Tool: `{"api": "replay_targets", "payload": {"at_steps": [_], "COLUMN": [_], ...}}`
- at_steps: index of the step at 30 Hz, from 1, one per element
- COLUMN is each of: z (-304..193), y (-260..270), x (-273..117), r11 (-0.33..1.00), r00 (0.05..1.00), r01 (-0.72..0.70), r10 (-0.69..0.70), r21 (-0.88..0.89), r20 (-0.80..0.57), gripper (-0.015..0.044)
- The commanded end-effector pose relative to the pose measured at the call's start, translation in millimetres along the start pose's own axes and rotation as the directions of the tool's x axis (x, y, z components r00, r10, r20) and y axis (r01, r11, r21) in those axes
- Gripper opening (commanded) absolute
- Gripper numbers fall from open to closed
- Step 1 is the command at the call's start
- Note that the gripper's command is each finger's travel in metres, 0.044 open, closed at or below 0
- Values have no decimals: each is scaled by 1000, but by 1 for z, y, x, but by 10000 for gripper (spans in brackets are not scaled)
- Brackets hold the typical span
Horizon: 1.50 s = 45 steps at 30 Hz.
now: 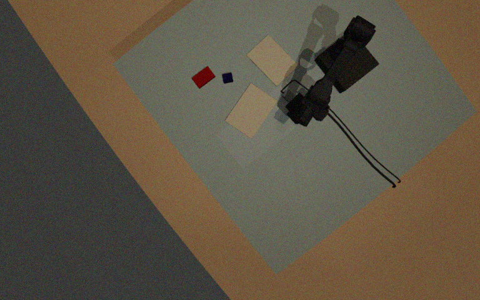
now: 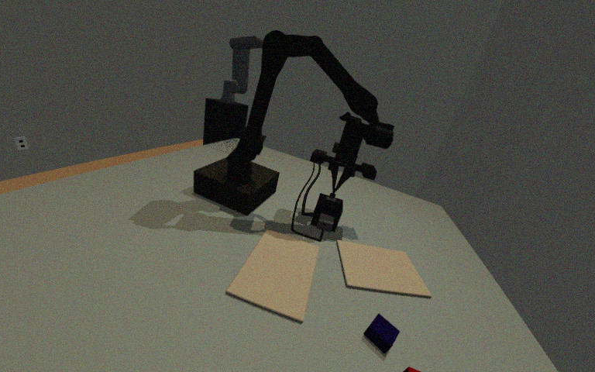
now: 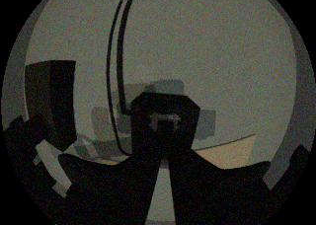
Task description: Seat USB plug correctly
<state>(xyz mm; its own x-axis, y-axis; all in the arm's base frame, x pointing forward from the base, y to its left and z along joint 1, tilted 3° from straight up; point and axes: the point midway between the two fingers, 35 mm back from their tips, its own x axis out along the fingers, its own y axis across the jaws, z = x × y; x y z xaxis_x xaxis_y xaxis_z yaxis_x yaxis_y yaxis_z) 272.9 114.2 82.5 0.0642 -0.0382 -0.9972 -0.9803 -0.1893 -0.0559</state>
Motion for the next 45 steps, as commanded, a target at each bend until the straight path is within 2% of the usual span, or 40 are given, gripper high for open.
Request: {"api": "replay_targets", "payload": {"at_steps": [1, 45], "z": [0, 0], "y": [0, 0], "x": [-3, -28], "r11": [1000, 1000], "r00": [1000, 1000], "r01": [0, 0], "r10": [0, 0], "r21": [0, 27], "r20": [0, 0], "gripper": [0, 0]}}
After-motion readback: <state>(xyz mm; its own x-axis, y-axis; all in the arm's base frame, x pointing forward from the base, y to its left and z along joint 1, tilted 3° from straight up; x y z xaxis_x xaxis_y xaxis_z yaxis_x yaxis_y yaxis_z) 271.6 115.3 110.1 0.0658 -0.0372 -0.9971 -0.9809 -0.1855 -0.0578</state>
